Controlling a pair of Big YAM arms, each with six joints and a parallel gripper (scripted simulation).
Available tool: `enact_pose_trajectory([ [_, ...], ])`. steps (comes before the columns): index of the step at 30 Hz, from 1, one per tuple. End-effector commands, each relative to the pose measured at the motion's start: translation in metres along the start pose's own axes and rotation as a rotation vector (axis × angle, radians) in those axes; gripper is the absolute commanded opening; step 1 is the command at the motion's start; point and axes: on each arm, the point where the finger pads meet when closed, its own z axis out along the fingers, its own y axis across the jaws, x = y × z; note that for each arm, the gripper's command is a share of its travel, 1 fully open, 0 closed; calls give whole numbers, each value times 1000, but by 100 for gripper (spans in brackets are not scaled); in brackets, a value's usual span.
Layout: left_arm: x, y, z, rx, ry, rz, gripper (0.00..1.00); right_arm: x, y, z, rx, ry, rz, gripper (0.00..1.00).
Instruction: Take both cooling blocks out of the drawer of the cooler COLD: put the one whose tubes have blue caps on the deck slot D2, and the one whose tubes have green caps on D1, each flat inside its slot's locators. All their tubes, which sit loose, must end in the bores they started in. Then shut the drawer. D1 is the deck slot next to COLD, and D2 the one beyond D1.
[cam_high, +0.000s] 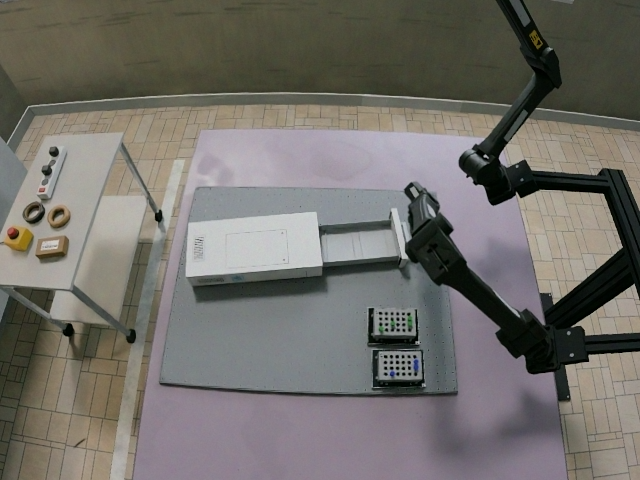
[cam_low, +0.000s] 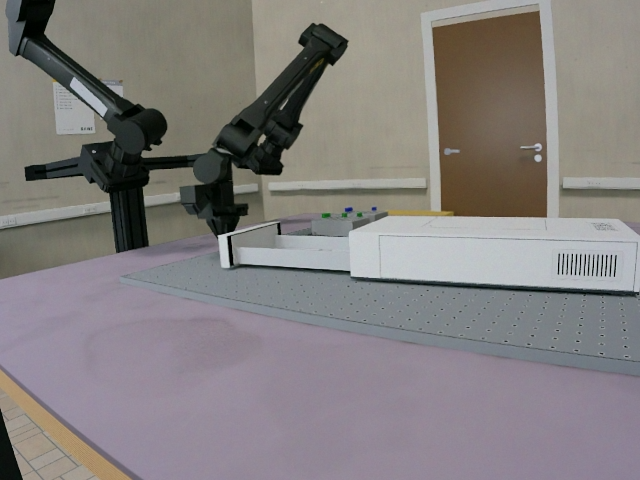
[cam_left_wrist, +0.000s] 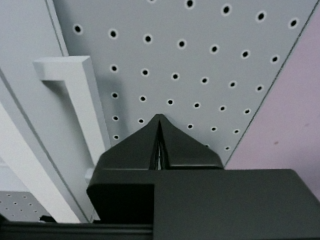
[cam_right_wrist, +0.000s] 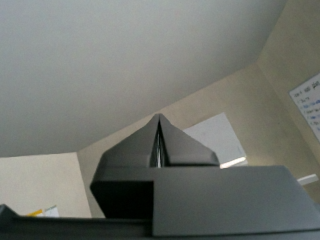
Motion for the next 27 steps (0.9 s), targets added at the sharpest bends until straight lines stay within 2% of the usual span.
enact_pose_trajectory([
  [1,-12,-3,-15,-2,-21,3,0,-12,-1,1,-1,-18,-1,0],
  [8,-9,4,-8,-6,-18,-8,0,-12,-1,1,-1,-18,-1,0],
  [14,-11,31,-12,-14,-25,-27,0,-12,-1,1,-1,-18,-1,0],
  [23,-19,30,-21,-12,-47,-4,0,-12,-1,1,-1,-18,-1,0],
  [27,-12,37,-10,-9,-13,-17,0,-12,-1,1,-1,-18,-1,0],
])
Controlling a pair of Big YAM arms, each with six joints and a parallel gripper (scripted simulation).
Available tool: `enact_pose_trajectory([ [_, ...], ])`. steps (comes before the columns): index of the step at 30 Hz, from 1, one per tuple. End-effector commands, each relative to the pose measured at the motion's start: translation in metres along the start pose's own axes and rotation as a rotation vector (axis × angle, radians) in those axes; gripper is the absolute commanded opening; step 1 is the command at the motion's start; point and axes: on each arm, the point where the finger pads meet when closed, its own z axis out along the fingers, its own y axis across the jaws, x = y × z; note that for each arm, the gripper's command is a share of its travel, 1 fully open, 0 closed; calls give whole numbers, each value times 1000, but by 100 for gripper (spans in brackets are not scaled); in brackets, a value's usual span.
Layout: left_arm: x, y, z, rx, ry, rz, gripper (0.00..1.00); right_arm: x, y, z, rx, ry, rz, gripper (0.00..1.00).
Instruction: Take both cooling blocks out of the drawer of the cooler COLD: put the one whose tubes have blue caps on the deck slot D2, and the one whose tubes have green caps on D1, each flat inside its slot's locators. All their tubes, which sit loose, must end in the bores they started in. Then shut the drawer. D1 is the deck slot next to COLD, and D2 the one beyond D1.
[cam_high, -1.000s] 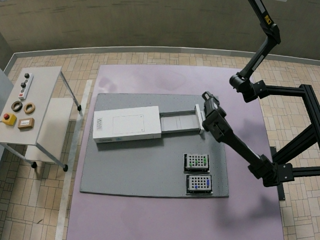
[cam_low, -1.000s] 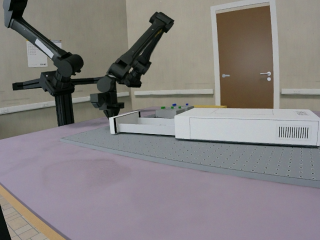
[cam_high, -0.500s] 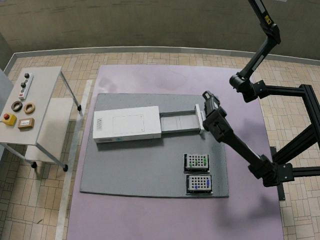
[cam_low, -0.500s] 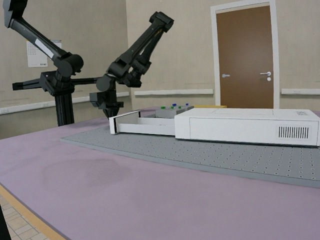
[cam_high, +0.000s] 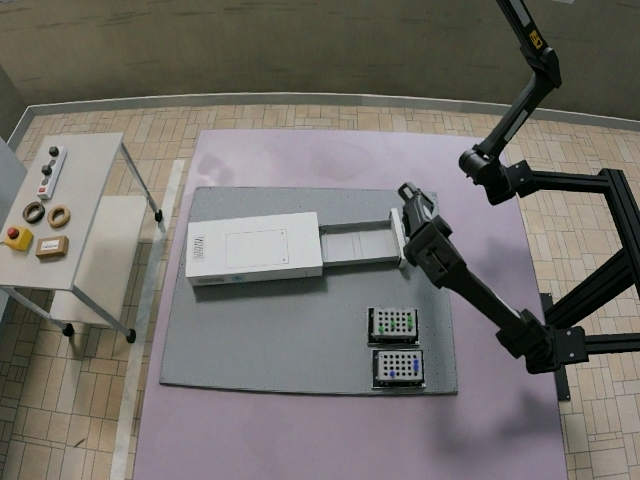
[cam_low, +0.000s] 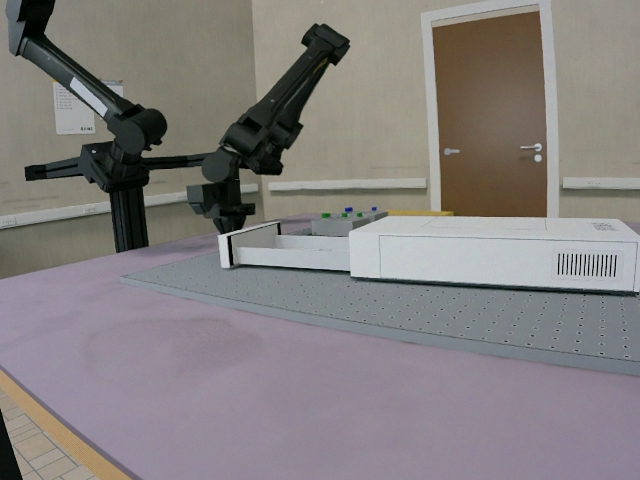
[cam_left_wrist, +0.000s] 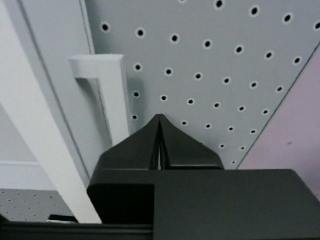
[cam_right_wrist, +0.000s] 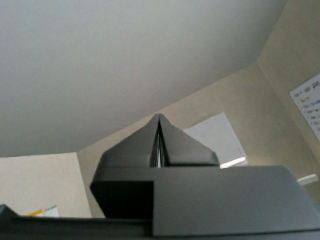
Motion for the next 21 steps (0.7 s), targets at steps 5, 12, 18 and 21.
enact_pose_trajectory([
  [5,-10,33,-12,-12,-25,-15,0,-12,-1,1,-1,-18,-1,0],
  [12,-16,33,-17,-12,-40,5,0,-12,-1,1,-1,-18,-1,0],
  [18,-11,49,-13,-15,-27,-17,0,-12,-1,1,-1,-18,-1,0],
  [21,-10,54,-13,-16,-27,-17,0,-12,-1,1,-1,-18,-1,0],
])
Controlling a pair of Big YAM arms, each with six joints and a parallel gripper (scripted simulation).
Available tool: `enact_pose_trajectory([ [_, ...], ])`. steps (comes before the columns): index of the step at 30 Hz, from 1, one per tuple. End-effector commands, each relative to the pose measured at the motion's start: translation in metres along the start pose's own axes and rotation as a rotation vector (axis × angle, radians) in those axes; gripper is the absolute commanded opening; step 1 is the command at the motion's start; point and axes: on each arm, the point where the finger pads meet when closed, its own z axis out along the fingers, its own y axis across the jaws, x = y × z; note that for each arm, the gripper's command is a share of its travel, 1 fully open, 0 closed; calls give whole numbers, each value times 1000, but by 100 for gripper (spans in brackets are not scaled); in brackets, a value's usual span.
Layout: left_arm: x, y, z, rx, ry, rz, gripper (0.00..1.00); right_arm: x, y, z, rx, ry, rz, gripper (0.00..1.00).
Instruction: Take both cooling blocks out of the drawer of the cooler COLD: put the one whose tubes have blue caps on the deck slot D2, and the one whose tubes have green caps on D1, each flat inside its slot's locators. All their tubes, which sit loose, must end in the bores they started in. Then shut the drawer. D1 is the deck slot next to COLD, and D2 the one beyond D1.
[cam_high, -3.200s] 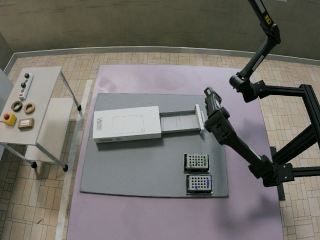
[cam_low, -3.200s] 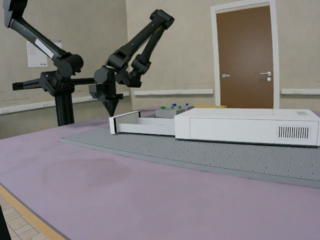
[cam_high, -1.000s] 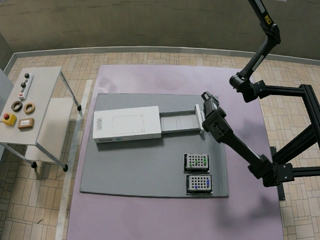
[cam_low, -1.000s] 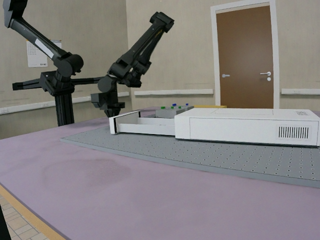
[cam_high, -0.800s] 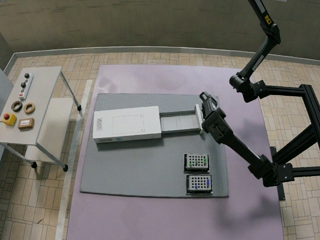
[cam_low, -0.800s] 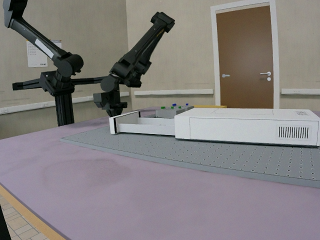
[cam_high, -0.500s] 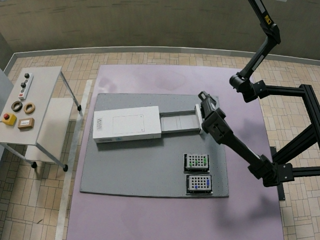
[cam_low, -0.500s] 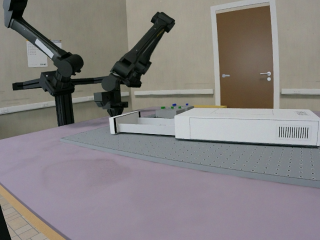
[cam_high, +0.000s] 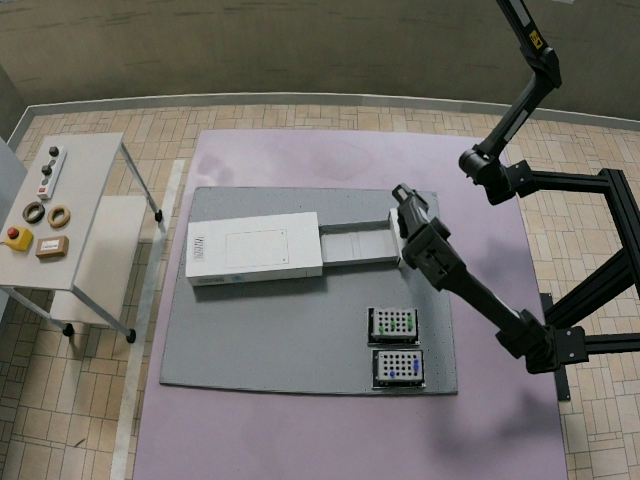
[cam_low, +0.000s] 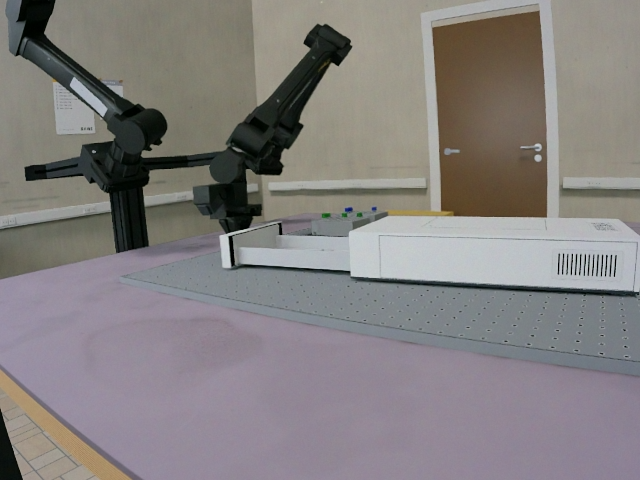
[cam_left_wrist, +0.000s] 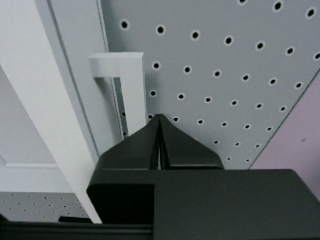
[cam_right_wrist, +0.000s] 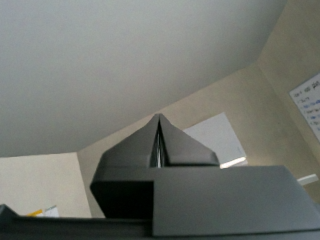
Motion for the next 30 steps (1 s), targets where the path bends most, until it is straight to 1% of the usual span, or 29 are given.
enact_pose_trajectory([
  [1,-12,40,-15,-28,-32,-33,0,-12,-1,1,-1,-18,-1,0],
  [30,-11,74,-16,-30,-32,-32,0,-12,-1,1,-1,-18,-1,0],
])
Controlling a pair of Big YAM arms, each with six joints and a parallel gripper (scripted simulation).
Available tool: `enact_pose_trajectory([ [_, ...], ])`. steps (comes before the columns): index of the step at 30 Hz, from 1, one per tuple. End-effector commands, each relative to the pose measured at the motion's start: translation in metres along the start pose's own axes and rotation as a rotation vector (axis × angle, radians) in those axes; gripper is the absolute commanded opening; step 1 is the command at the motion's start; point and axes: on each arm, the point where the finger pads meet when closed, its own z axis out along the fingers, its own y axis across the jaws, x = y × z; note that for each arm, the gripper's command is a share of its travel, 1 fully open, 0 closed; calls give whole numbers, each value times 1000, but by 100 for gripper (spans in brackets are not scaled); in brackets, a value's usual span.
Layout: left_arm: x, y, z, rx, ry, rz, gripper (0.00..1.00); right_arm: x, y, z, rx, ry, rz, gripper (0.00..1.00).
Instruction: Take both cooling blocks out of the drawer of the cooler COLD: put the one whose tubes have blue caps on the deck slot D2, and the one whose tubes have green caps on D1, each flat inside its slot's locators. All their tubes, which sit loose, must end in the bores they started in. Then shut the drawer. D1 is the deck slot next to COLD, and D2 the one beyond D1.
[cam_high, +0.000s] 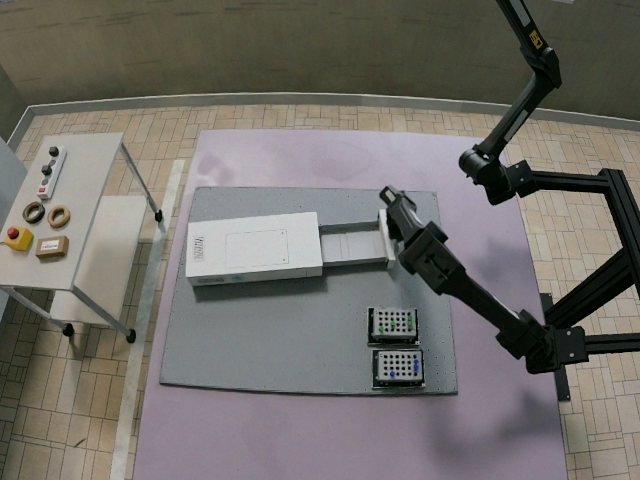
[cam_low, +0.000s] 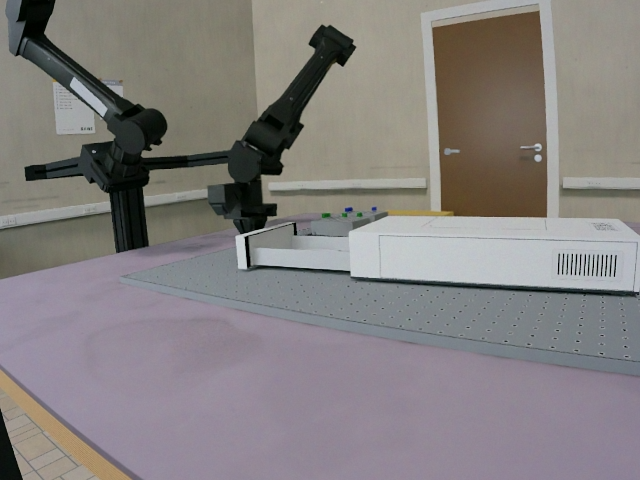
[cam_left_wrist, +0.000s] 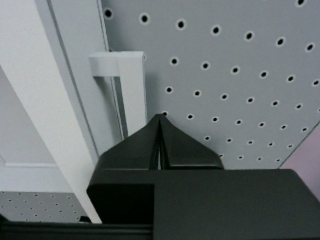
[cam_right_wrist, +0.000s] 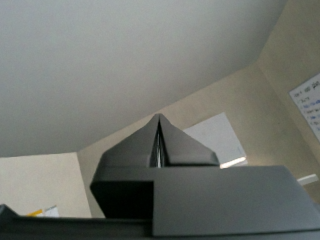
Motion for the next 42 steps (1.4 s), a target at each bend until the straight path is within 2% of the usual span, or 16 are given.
enact_pose_trajectory([
  [1,-11,36,-16,-26,-32,-29,0,-12,-1,1,-1,-18,-1,0],
  [42,-9,86,-18,-30,-32,-29,0,-12,-1,1,-1,-18,-1,0],
])
